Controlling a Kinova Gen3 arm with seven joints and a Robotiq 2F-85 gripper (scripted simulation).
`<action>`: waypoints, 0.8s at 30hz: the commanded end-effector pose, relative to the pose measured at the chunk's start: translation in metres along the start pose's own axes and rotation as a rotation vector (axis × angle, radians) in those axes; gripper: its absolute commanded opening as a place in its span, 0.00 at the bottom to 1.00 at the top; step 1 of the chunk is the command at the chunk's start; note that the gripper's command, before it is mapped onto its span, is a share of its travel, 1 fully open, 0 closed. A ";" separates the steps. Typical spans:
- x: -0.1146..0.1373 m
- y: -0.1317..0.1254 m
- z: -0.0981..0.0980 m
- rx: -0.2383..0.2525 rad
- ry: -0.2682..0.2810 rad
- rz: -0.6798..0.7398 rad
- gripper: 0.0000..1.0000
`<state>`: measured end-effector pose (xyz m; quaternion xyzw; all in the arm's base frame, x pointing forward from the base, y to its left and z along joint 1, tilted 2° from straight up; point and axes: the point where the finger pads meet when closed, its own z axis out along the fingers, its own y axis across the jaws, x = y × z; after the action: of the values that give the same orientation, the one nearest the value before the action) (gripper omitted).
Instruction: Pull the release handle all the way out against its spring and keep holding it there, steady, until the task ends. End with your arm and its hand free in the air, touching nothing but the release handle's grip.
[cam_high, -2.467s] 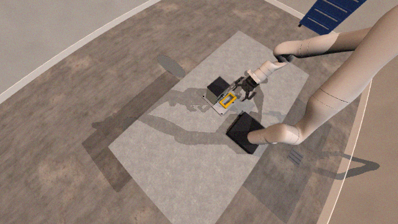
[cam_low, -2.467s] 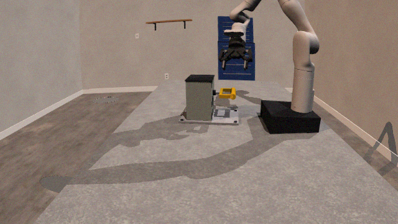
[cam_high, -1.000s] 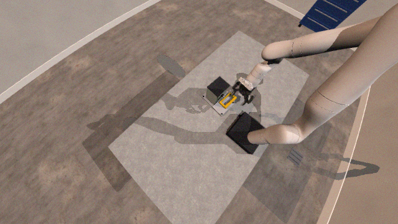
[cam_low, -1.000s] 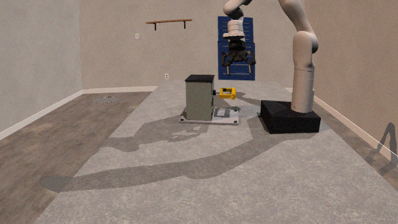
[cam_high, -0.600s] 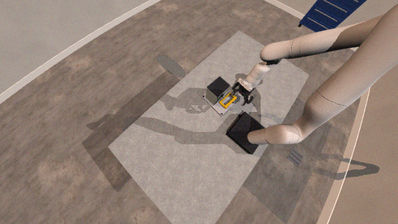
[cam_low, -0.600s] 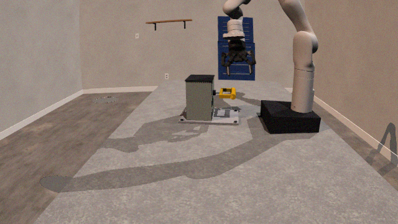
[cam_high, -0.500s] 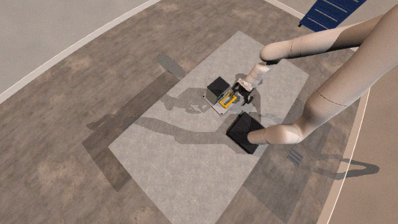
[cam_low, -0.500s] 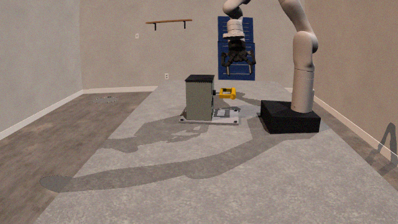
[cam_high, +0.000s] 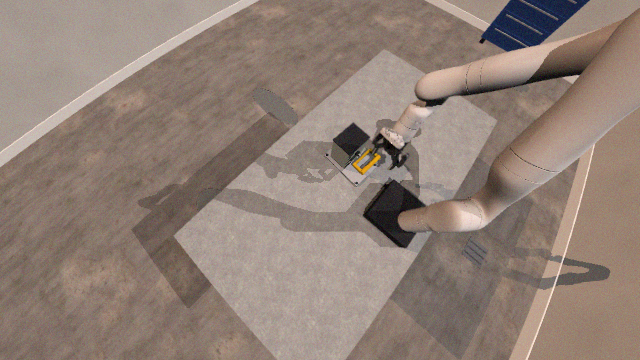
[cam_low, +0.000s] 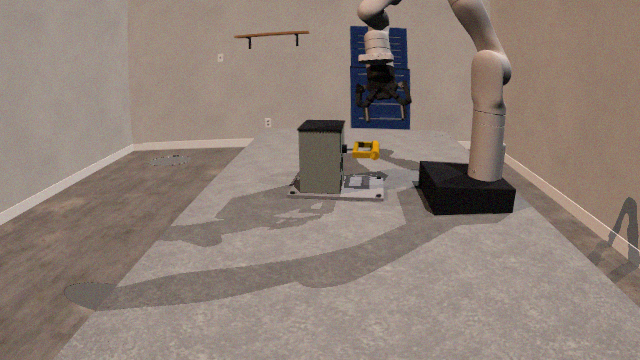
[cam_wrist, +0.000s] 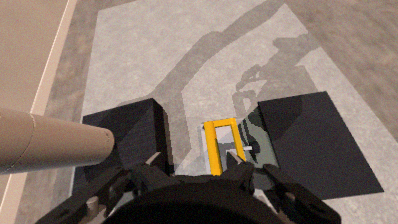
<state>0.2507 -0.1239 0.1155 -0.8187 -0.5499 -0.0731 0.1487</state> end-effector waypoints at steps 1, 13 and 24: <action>0.002 0.000 0.000 -0.001 -0.002 -0.006 1.00; 0.001 0.001 0.000 -0.005 -0.053 -0.021 1.00; 0.001 0.002 0.000 -0.008 -0.077 -0.029 1.00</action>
<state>0.2519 -0.1251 0.1144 -0.8148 -0.5644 -0.0461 0.1243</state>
